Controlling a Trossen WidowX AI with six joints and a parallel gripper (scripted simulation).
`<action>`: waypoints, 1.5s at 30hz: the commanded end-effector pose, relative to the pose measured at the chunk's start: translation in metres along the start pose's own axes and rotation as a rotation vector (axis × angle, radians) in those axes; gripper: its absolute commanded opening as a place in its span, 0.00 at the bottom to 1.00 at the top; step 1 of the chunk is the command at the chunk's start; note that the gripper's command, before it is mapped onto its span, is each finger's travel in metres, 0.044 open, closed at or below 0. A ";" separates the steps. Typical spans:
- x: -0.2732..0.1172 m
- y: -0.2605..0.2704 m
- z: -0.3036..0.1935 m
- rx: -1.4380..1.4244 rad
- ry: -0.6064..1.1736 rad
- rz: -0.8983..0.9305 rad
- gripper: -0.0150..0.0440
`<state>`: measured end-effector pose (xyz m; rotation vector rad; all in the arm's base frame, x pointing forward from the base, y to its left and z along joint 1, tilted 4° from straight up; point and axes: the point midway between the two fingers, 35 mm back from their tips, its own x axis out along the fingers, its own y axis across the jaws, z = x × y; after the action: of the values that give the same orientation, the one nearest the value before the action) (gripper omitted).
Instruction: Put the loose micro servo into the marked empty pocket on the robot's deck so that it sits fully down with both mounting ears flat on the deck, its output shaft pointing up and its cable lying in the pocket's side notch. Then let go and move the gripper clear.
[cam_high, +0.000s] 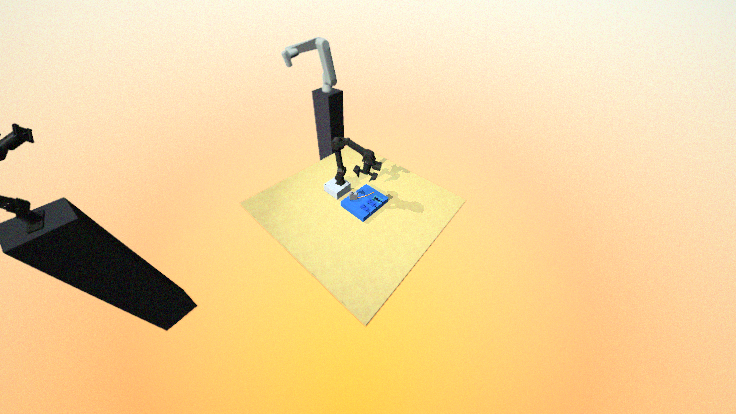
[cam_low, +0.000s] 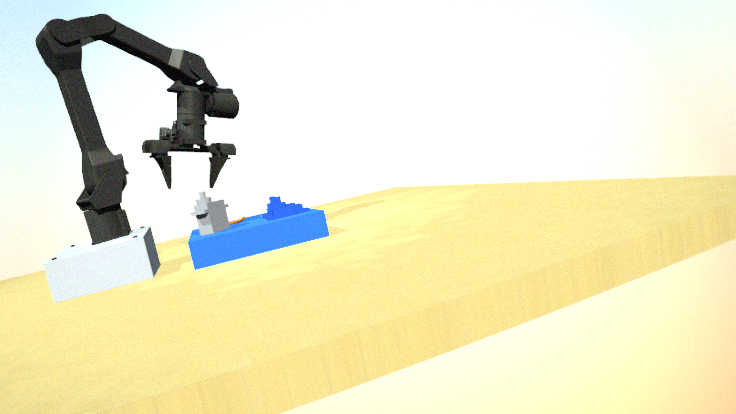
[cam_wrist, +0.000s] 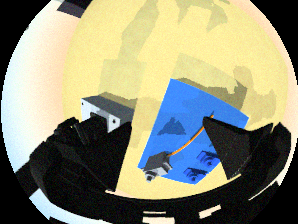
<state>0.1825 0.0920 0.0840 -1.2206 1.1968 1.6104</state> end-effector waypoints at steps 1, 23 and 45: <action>-0.003 -0.001 -0.020 0.138 0.009 -0.039 1.00; -0.017 0.016 -0.117 0.849 0.041 -0.208 1.00; 0.007 0.021 -0.141 0.998 0.049 -0.240 1.00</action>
<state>0.1960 -0.0484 0.0722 -0.6895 1.5232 0.6213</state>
